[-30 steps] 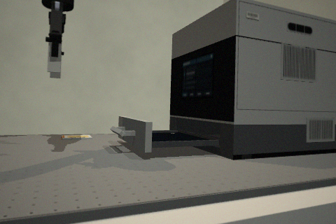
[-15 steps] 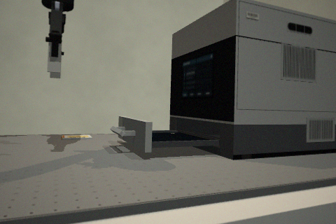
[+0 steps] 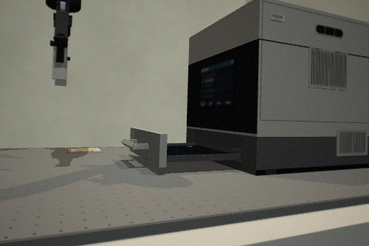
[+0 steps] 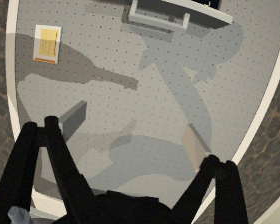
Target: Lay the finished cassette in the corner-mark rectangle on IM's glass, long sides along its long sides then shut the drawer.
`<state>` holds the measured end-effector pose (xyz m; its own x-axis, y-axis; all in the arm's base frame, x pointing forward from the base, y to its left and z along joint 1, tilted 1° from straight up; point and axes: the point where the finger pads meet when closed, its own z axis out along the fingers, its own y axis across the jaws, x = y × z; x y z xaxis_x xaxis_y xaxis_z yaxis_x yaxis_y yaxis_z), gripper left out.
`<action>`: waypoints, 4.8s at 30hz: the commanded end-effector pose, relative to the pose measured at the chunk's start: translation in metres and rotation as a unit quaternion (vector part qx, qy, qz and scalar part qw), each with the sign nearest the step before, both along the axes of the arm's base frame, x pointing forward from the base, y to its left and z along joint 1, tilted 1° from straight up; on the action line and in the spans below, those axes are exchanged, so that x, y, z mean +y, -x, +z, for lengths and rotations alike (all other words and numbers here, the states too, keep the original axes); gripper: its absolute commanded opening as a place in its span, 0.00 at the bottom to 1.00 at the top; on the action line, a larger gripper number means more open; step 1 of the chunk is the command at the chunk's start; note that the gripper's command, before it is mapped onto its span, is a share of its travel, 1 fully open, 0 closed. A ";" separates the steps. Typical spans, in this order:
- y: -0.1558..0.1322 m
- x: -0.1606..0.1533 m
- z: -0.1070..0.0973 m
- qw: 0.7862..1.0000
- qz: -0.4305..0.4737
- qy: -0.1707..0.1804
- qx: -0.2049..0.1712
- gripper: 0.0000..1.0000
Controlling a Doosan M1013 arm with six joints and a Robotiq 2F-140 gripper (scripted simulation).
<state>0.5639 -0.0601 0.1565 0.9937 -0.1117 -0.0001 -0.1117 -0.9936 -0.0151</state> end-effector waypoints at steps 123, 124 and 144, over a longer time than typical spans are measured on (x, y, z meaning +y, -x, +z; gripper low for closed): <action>-0.074 0.135 -0.052 0.656 0.754 0.002 -0.011 0.68; -0.074 0.135 -0.052 0.644 0.765 0.002 -0.011 0.68; -0.090 0.187 -0.072 0.389 0.921 0.002 -0.013 0.68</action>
<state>0.6449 0.1192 0.0861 -0.5169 0.8560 0.0098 0.8560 0.5170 -0.0029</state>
